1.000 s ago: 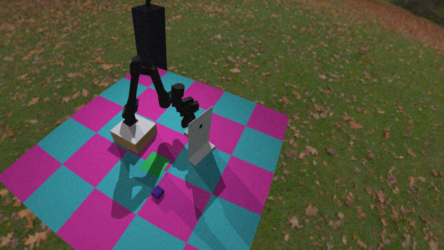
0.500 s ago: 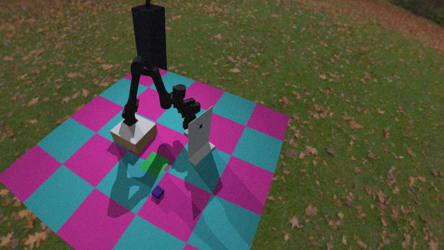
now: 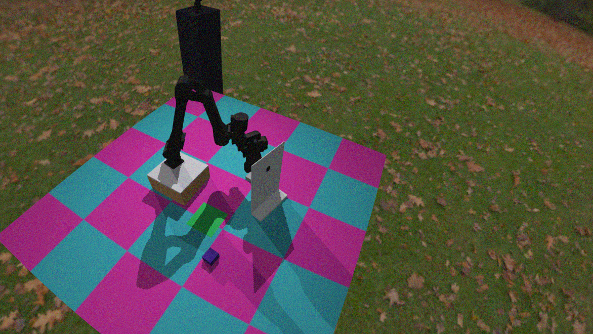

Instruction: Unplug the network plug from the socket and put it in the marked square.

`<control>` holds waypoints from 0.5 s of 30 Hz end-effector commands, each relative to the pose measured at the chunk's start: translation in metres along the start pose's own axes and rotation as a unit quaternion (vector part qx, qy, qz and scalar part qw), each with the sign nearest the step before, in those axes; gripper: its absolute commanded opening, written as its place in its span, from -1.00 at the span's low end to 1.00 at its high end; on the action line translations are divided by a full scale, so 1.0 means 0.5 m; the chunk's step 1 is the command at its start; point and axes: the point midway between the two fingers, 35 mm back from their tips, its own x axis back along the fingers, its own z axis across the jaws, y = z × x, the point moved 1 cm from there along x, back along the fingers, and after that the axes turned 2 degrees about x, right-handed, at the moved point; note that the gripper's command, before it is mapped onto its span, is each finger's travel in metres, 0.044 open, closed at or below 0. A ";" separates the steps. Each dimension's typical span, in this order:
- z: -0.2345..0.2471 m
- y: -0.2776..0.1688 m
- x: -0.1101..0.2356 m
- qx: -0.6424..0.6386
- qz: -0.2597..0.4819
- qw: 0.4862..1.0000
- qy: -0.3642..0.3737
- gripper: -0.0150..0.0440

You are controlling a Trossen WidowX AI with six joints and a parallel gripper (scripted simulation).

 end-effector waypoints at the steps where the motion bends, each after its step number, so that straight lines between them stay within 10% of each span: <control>1: 0.000 0.001 0.000 0.002 -0.003 1.000 0.000 -0.49; 15: 0.001 -0.005 0.021 0.002 -0.003 1.000 0.001 -0.49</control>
